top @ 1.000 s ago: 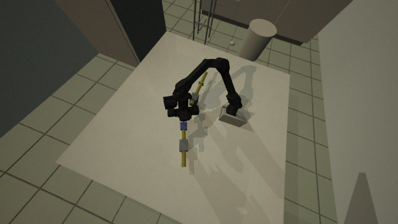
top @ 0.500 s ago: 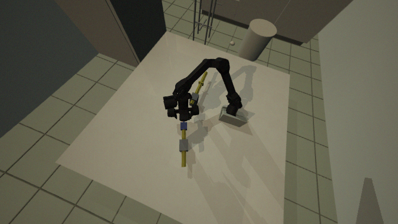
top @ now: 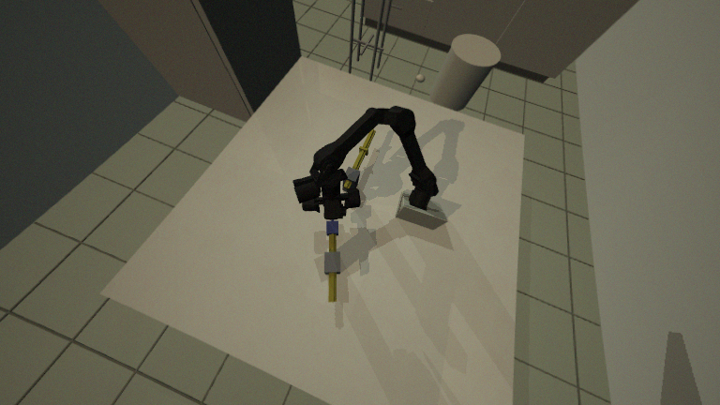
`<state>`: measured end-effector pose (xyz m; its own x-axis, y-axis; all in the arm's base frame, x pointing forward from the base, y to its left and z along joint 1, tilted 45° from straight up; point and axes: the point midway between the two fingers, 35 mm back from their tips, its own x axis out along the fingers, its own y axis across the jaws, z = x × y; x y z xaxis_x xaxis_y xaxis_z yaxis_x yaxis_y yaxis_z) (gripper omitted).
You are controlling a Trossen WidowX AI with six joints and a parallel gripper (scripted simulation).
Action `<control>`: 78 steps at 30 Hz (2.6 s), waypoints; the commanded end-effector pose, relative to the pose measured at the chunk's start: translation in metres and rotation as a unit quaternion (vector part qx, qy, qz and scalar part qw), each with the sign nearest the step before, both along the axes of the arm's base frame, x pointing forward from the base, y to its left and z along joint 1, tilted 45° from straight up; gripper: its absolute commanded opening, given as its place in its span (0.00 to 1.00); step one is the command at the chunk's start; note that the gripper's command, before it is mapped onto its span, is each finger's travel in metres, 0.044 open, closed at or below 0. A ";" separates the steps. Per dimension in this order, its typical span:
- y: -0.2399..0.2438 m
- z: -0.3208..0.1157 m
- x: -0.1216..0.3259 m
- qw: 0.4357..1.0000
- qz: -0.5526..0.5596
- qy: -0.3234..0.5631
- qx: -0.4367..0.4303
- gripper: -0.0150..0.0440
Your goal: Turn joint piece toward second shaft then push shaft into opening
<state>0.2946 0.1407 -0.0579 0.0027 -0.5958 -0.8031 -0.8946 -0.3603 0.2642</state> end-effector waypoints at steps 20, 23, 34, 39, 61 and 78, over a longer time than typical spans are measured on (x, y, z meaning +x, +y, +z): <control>0.025 0.022 0.000 0.994 -0.046 -0.088 -0.045 1.00; 0.032 0.028 0.000 0.988 -0.083 -0.122 -0.039 1.00; 0.058 0.054 -0.001 0.945 -0.221 -0.241 -0.015 1.00; 0.070 0.066 -0.002 0.914 -0.282 -0.291 -0.003 1.00; 0.105 0.111 -0.015 0.746 -0.494 -0.444 0.042 1.00; 0.034 0.143 0.028 0.753 -0.485 -0.444 0.013 1.00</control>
<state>0.3248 0.1758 0.0854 0.1176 -0.6375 -0.7614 -0.5371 0.6040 -0.5888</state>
